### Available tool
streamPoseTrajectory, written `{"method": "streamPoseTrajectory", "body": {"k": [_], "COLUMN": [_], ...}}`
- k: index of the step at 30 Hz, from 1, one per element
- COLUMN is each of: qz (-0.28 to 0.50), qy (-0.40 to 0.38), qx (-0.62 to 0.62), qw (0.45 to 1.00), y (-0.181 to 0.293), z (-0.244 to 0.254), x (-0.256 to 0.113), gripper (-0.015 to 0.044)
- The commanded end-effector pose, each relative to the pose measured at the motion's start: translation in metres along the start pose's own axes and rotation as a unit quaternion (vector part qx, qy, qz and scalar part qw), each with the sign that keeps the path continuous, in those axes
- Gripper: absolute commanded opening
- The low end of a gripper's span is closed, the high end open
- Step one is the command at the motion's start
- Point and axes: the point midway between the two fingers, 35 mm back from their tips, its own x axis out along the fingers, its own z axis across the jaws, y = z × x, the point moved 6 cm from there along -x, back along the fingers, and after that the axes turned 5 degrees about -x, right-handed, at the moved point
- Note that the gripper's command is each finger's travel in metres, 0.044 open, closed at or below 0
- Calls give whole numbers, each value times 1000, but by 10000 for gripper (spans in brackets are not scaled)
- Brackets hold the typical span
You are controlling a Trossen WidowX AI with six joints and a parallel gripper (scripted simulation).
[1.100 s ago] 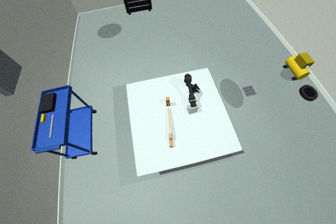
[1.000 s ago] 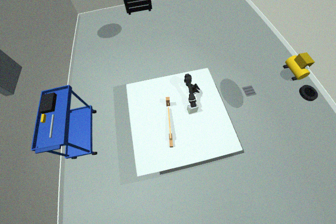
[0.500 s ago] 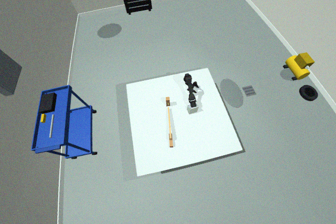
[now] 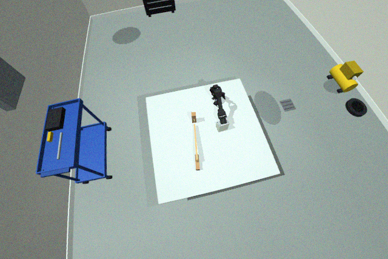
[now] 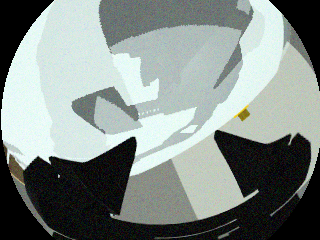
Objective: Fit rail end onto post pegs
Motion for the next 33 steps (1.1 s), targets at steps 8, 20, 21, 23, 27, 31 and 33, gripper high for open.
{"method": "streamPoseTrajectory", "body": {"k": [8, 20, 21, 23, 27, 31, 33], "qz": [-138, -275, -286, -309, -351, -392, -409], "qy": [-23, -95, -103, -119, -148, -174, -183], "qx": [161, 168, 153, 122, 59, -21, -60], "qw": [977, 942, 940, 936, 923, 903, 892], "y": [-41, -90, -94, -101, -109, -109, -104], "z": [-4, 41, 51, 72, 114, 165, 189], "x": [-34, -92, -99, -113, -143, -177, -192], "gripper": [440, 440, 440, 440, 440, 440, 440]}}
